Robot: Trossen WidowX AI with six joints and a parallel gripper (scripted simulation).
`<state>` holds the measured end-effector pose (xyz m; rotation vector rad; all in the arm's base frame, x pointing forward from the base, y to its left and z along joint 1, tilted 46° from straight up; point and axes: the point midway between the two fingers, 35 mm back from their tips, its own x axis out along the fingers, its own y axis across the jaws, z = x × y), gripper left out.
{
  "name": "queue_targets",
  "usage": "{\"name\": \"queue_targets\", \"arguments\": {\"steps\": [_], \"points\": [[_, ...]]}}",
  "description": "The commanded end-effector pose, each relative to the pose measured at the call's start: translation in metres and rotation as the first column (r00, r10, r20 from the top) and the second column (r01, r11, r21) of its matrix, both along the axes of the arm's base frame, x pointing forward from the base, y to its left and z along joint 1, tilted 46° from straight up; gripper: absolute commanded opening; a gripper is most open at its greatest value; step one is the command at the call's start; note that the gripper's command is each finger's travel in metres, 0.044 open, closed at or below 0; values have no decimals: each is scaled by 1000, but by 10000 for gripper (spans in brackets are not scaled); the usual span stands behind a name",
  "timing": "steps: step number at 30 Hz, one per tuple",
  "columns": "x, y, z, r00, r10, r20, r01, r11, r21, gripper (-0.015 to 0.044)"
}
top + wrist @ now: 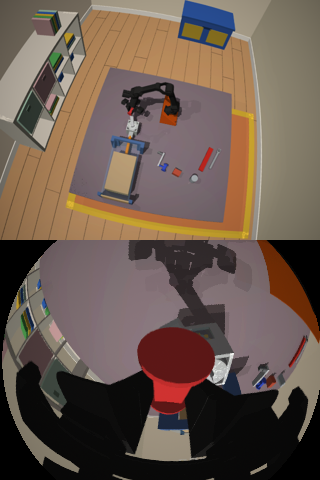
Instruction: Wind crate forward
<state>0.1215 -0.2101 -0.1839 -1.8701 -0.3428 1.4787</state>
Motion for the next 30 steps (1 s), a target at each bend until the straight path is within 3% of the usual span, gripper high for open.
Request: {"name": "queue_targets", "arguments": {"steps": [1, 30], "points": [[9, -8, -9, 1000, 6, 11, -6, 1000, -23, 0], [39, -26, -29, 1000, 6, 14, -6, 1000, -25, 0]]}}
